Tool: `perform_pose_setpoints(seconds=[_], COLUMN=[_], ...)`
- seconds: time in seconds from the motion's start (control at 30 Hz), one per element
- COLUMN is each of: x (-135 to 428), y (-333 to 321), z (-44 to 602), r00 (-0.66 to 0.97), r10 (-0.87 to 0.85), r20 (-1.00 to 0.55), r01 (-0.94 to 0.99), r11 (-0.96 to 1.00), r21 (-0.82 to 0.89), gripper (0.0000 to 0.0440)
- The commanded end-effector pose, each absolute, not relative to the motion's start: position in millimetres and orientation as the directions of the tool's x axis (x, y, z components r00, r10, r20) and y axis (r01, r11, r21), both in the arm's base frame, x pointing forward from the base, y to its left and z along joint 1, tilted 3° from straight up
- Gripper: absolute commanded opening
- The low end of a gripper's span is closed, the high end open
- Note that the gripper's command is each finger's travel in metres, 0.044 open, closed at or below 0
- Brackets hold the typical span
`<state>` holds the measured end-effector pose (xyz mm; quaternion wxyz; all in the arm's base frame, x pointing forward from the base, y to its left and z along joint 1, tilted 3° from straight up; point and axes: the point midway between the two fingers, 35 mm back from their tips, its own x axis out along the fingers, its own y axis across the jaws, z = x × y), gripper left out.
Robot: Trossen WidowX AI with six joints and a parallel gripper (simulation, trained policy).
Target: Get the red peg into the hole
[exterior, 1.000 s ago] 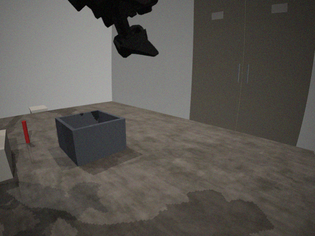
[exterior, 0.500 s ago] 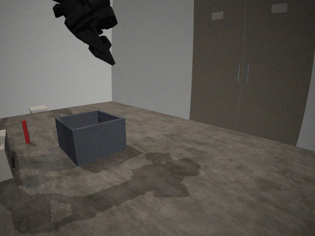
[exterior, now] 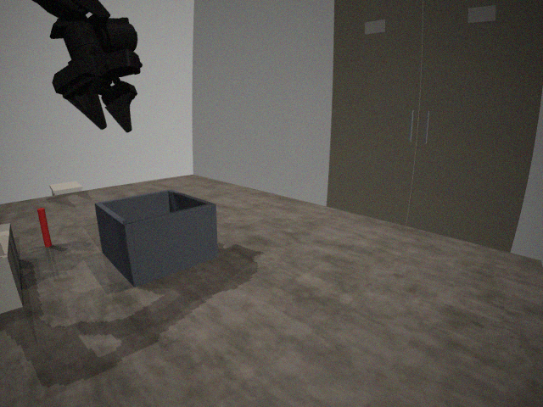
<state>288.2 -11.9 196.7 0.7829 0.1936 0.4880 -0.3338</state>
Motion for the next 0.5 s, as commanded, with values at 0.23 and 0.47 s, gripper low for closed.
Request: perform_pose_setpoints(seconds=[0.23, 0.47], x=[234.4, 205.9], y=[45.2, 68.4], z=[162.8, 135.5], r00=[0.165, 0.071], r10=[-0.242, -0.219], r20=[-0.956, -0.973], r01=[0.752, 0.782], r11=[0.658, 0.617], r21=[-0.037, -0.082], gripper=[0.044, 0.044])
